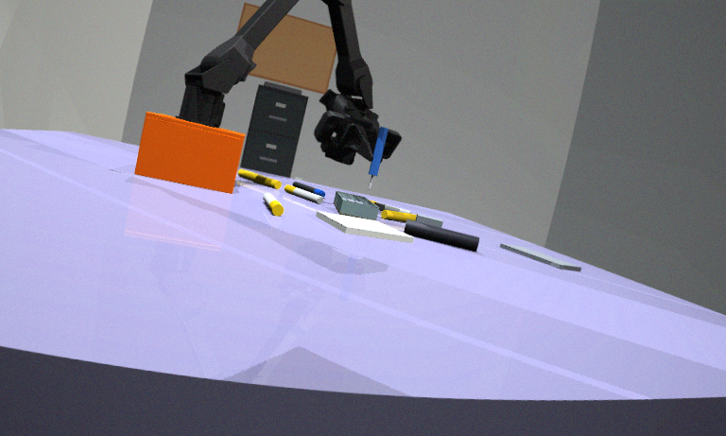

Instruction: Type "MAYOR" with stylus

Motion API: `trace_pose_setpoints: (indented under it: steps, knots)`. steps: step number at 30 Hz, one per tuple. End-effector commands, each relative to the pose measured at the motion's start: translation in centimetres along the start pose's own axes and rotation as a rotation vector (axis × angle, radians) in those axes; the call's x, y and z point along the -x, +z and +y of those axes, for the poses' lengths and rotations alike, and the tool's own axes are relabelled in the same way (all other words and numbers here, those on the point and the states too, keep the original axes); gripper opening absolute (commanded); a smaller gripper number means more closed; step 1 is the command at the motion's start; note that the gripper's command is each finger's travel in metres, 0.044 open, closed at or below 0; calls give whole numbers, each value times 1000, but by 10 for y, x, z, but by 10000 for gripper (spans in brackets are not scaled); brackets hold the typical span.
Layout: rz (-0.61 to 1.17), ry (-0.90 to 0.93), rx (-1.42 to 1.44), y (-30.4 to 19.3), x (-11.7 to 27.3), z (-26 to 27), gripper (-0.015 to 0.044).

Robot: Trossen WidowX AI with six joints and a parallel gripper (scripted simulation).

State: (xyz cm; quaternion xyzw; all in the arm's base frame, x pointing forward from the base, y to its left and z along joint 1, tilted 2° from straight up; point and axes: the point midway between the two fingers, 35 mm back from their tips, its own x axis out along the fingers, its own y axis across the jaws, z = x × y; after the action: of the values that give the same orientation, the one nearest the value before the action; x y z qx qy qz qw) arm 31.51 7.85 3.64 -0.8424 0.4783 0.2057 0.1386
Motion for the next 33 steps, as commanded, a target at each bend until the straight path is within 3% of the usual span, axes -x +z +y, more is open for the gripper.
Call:
trace_pose_setpoints:
  steps: [1, 10, 13, 33]
  knots:
    - [8, -7, 7, -1, -3, 1, 0]
    - [8, -6, 7, 14, -12, 2, 0]
    - [8, -6, 7, 16, -13, 3, 79]
    - [8, -6, 7, 25, -19, 3, 81]
